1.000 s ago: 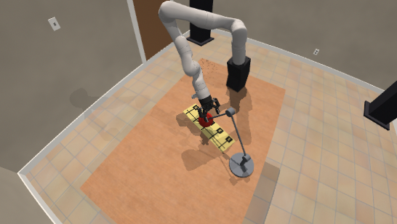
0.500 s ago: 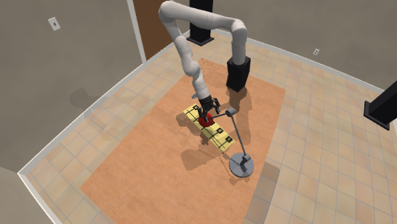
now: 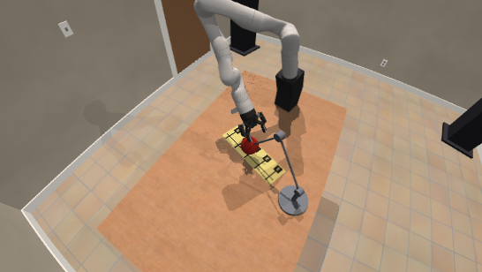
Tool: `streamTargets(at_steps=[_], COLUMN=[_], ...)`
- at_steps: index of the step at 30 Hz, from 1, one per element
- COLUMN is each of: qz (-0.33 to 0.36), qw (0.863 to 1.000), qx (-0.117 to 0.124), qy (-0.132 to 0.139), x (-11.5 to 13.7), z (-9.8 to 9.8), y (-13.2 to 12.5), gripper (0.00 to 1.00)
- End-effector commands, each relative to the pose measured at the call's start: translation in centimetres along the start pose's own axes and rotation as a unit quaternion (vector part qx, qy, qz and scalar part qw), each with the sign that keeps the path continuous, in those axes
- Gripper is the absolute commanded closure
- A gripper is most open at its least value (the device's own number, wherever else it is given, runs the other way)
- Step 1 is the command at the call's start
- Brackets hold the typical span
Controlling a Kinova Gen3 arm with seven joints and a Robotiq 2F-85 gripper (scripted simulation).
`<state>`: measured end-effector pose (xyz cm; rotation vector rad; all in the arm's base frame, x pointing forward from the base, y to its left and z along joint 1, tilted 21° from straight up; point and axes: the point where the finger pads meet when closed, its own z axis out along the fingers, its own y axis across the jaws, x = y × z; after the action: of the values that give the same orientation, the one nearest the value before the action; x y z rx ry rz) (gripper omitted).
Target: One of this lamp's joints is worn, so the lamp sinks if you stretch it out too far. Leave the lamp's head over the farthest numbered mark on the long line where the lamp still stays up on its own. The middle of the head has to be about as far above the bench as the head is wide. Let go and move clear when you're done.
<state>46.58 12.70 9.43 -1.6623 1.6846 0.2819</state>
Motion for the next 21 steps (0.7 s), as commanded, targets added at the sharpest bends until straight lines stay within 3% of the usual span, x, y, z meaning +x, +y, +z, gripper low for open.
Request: streamTargets(at_steps=[1,21], qz=[-0.004,-0.001], qw=[1.000,1.000], qx=[0.010,0.002], qy=[0.009,0.002], x=[0.4,-0.1], z=[-2.0,-8.9], y=[-0.7,0.0], gripper=[0.00,0.00])
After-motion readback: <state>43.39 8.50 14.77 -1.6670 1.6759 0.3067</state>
